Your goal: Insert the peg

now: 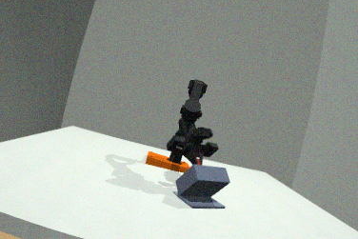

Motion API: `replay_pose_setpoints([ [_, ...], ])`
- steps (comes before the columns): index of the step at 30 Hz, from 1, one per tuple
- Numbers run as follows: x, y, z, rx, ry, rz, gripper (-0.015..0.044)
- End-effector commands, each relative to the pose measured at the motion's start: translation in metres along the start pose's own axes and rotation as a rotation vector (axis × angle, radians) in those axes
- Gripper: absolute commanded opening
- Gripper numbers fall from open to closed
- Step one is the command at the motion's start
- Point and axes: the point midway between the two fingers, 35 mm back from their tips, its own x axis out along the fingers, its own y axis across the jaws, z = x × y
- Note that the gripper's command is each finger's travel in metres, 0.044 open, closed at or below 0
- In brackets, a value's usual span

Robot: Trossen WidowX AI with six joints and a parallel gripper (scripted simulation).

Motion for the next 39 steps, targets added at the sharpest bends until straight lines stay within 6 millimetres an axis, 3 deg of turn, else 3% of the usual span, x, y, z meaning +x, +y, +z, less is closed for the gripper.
replay_pose_setpoints([
  [1, 0.0030, -0.0006, -0.0002, 0.005, 0.002, -0.004, 0.0000],
  [26, 0.0096, 0.0002, -0.0005, 0.000, 0.001, 0.001, 0.0000],
  [39, 0.0094, 0.0002, -0.0005, 0.000, 0.001, 0.001, 0.0341],
])
